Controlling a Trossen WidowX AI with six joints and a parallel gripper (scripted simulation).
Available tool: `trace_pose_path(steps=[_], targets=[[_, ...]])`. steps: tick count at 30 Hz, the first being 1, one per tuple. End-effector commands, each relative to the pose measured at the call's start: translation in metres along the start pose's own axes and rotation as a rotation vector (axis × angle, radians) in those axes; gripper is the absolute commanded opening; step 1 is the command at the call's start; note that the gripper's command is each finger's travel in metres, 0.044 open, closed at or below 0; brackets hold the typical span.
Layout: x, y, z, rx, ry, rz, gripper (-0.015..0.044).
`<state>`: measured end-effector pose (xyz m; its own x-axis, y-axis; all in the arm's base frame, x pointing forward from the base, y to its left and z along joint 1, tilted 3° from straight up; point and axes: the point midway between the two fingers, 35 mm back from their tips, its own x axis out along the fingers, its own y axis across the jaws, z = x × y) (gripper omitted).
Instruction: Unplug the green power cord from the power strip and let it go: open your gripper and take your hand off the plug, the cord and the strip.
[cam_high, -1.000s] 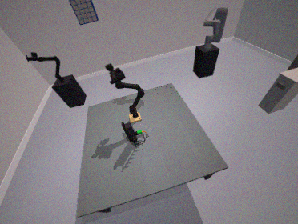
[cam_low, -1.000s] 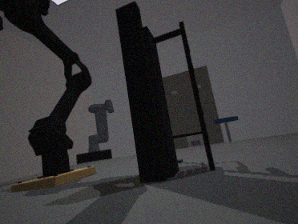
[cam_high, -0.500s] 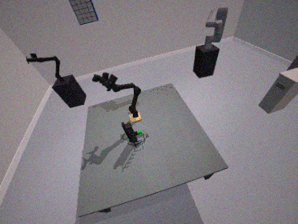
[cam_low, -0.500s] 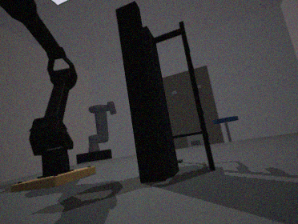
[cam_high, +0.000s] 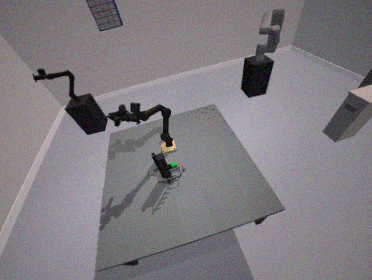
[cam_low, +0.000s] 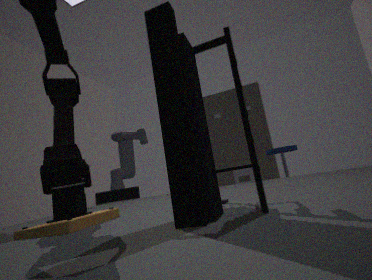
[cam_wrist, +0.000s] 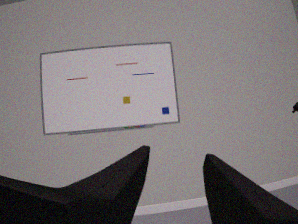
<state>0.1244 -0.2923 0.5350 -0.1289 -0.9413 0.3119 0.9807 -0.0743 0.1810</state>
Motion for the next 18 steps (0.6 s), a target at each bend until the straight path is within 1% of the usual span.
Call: trace_pose_path(steps=[1,8,13,18], targets=[[-0.012,0.042,-0.02,-0.083,0.064,0.157,0.016],[-0.056,0.118,-0.059,-0.233,0.164,0.465,0.016],[-0.102,0.165,-0.085,-0.347,0.216,0.695,0.016],[-0.148,0.196,-0.109,-0.495,0.244,0.907,0.016]])
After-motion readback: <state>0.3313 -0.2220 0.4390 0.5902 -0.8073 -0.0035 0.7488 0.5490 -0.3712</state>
